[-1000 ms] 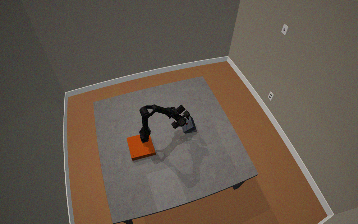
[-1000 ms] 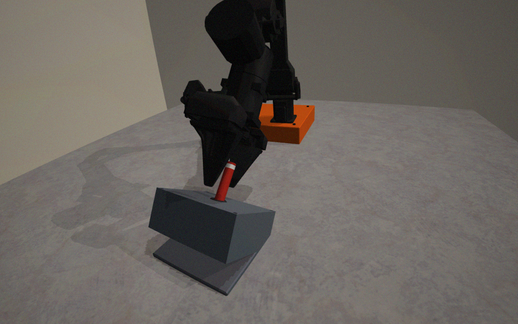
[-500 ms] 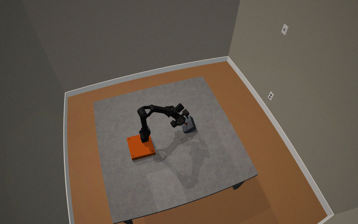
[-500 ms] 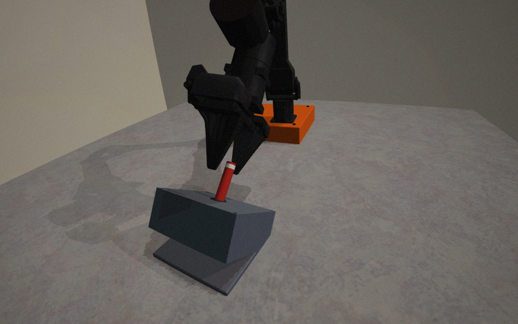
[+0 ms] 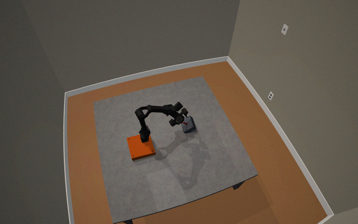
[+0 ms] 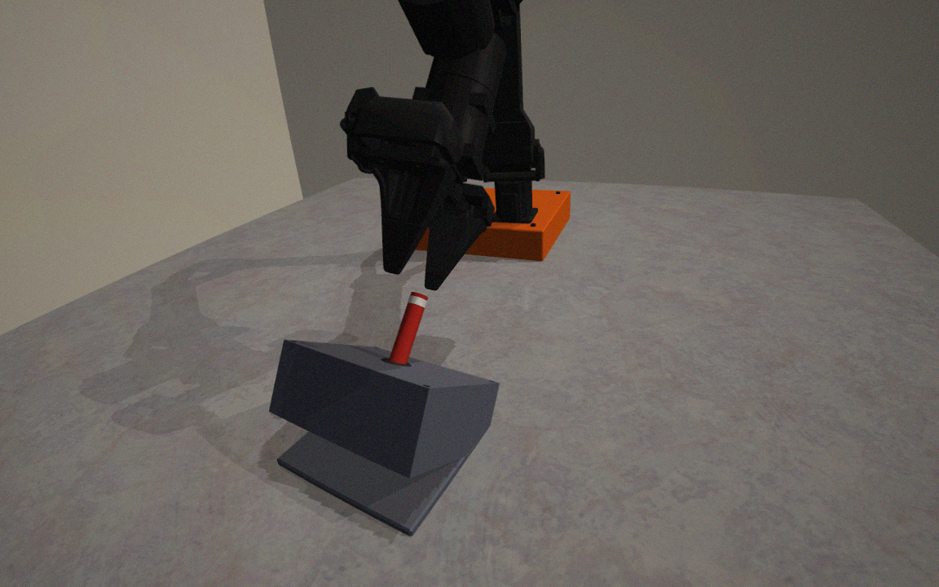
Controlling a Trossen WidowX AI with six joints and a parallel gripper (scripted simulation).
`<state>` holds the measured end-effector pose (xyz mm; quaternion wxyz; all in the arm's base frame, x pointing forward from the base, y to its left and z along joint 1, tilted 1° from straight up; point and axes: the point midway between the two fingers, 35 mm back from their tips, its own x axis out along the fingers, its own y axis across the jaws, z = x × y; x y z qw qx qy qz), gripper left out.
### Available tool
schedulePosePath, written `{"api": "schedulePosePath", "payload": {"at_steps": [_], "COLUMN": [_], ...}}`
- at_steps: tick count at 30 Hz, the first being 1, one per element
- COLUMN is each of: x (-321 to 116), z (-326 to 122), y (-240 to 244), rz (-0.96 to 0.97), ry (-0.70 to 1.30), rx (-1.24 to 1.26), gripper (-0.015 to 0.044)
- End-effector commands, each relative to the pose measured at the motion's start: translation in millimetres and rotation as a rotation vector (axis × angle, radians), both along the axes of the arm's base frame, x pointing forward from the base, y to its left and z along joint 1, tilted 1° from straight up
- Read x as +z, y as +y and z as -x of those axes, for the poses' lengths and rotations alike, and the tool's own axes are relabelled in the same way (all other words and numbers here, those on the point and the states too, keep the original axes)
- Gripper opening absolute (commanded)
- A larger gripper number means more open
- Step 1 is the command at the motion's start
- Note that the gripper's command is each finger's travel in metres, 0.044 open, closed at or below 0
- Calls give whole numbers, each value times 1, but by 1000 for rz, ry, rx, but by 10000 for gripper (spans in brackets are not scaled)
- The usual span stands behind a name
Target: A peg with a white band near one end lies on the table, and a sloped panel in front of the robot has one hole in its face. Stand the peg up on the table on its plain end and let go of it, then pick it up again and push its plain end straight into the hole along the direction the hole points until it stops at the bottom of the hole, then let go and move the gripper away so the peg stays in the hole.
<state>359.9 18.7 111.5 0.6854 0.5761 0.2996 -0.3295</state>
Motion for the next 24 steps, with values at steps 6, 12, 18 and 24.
{"api": "schedulePosePath", "payload": {"at_steps": [6,12,18,24], "x": [13,20,28,35], "z": [8,14,20,25], "y": [1,3,4,6], "rz": [0,0,0,0], "ry": [0,2,4,5], "rx": [-6,-4,-2,-1], "gripper": [440,440,440,440]}}
